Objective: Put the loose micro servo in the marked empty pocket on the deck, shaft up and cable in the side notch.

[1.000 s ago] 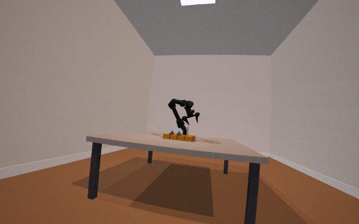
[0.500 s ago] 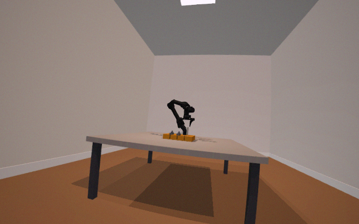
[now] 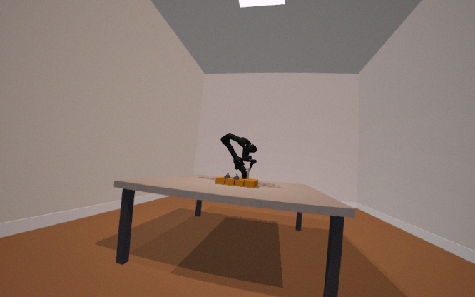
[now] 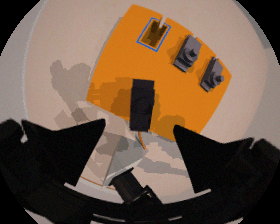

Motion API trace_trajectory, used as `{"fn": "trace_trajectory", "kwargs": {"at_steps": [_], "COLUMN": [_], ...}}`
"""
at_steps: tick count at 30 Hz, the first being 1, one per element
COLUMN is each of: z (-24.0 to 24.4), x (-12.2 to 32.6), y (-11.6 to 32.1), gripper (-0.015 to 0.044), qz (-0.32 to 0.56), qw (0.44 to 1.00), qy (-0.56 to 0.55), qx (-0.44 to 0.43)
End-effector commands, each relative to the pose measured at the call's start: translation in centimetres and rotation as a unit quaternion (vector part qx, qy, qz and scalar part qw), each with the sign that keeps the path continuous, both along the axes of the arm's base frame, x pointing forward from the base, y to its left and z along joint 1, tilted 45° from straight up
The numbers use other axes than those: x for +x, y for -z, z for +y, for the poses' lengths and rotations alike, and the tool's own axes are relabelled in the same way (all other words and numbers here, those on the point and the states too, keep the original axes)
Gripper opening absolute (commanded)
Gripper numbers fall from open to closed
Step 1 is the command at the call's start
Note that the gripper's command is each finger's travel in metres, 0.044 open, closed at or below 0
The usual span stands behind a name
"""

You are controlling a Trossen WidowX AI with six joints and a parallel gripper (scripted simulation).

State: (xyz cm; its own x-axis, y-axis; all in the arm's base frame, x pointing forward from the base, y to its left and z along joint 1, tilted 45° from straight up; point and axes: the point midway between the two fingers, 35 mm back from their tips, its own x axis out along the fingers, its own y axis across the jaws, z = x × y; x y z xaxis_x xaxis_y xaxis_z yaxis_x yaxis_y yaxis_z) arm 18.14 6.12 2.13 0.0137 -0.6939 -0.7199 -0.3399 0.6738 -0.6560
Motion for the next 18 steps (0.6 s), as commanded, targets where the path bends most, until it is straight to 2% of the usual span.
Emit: {"fn": "trace_trajectory", "kwargs": {"at_steps": [1, 15, 18], "z": [-0.3, -1.6, -1.6], "x": [0.1, 0.1, 0.1], "y": [0.3, 1.6, 1.6], "gripper": [0.044, 0.044, 0.0361], "qz": [0.0, 0.0, 0.0], "qw": [1.0, 1.0, 1.0], "qy": [-0.003, -0.003, -0.003], "qx": [-0.001, -0.001, -0.001]}}
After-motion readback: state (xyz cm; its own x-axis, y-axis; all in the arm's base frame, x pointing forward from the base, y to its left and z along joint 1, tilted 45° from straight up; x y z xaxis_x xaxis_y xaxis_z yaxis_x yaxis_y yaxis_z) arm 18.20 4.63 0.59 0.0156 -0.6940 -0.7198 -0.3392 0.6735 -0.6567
